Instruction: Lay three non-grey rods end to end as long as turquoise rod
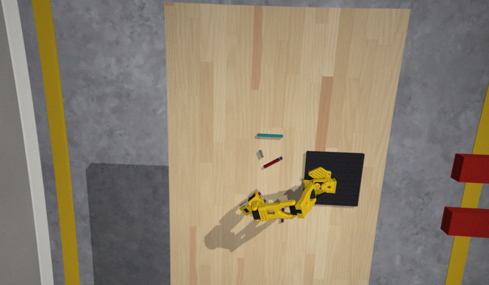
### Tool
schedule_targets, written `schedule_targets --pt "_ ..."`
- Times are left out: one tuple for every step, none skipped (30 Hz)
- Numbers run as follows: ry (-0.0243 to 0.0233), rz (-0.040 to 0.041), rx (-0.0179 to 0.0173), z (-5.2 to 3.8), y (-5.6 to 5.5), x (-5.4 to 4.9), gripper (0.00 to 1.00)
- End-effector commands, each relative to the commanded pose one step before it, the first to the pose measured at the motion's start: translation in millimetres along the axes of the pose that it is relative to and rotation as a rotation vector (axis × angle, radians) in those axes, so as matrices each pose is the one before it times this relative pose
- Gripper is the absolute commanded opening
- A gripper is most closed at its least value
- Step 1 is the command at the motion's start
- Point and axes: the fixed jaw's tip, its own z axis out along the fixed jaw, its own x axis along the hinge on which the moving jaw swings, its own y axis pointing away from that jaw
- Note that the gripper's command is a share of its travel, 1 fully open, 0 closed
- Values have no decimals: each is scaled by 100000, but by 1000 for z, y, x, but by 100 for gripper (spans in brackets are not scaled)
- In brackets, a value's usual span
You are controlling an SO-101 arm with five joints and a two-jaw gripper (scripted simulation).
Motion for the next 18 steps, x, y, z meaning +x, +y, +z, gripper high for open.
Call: schedule_targets --pt "-2208 79 1037 -9251 -2303 -1230 0" --pt "0 0 0 0 0 0 0" --pt "0 0 0 0 0 0 0" --pt "0 0 0 -220 -14 21 0" --pt "0 0 0 -87 -5 8 0" --pt "0 0 0 -13 -1 1 0" --pt "0 9 0 3 -30 23 0" --pt "0 58 -3 19 -196 151 0" --pt "0 147 -8 48 -496 382 0" --pt "-1 267 -15 87 -895 694 0" --pt "-1 407 -23 134 -1362 1065 0" --pt "-1 561 -31 185 -1865 1476 0" --pt "-2 721 -40 240 -2377 1910 0" --pt "-3 879 -50 295 -2872 2352 0" --pt "-4 1031 -58 349 -3328 2786 0" --pt "-6 1171 -67 401 -3728 3198 0" --pt "-8 1294 -74 448 -4057 3577 0" --pt "-10 1397 -81 490 -4305 3909 0"
